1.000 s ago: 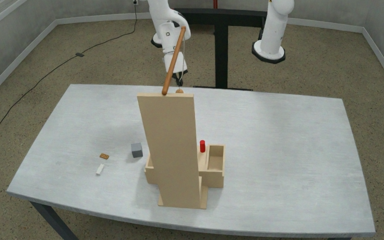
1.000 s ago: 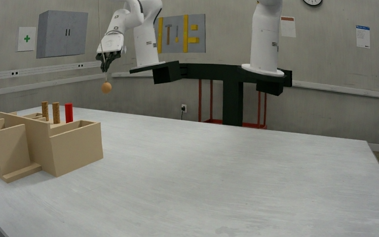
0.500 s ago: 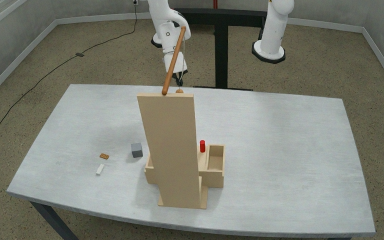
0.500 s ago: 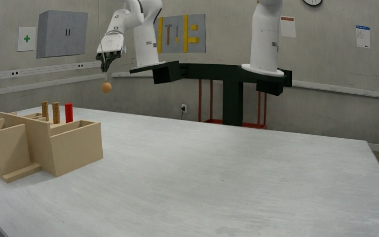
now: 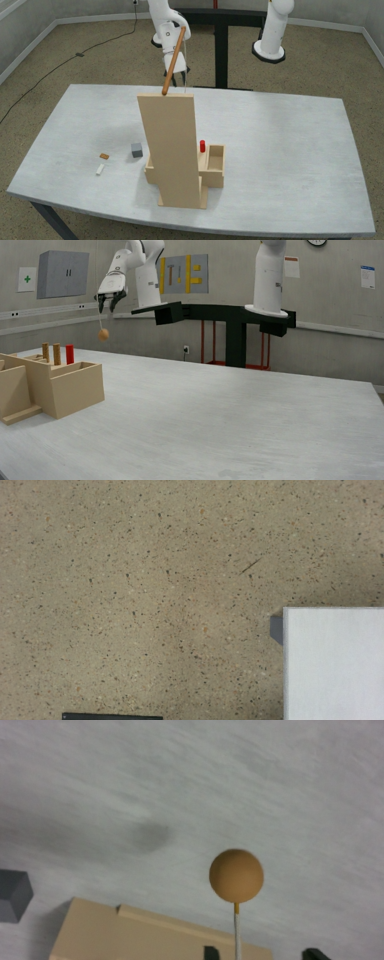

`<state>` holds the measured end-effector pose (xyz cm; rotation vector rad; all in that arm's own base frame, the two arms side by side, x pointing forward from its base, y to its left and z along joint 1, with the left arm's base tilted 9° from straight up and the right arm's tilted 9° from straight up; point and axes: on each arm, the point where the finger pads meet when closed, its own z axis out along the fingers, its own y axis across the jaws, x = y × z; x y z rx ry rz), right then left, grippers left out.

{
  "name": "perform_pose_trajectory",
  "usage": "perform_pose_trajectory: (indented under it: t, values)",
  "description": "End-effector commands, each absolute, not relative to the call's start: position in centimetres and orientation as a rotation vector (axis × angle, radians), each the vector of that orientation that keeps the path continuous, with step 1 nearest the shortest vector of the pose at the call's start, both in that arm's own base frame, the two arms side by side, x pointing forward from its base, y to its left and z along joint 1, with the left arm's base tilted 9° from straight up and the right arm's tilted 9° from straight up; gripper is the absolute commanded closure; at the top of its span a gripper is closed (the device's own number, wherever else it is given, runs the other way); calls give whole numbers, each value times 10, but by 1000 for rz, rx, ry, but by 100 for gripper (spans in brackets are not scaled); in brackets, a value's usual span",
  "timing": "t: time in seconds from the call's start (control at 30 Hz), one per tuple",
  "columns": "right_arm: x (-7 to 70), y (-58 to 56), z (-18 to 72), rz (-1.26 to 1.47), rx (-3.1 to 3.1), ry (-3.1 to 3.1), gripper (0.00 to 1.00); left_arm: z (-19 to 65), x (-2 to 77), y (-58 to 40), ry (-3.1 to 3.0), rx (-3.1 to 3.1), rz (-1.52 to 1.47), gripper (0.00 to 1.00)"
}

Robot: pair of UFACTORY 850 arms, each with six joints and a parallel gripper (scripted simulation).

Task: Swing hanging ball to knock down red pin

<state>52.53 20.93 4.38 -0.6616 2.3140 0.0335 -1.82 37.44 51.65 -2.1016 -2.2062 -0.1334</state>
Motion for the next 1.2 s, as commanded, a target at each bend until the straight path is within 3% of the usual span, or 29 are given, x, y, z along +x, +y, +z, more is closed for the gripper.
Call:
perform_pose_trajectory:
  t: [0.0,0.33,0.9,1.17]
  values:
    - [526,210,45,34,-661,2312,0,518,-18,375,-2205,-2100,-136,0]
    - [523,209,50,34,-661,2312,0,518,-18,375,-2205,-2100,-136,0]
    - [451,194,180,34,-661,2312,0,518,-18,375,-2205,-2100,-136,0]
    - [444,193,193,34,-661,2312,0,518,-18,375,-2205,-2100,-136,0]
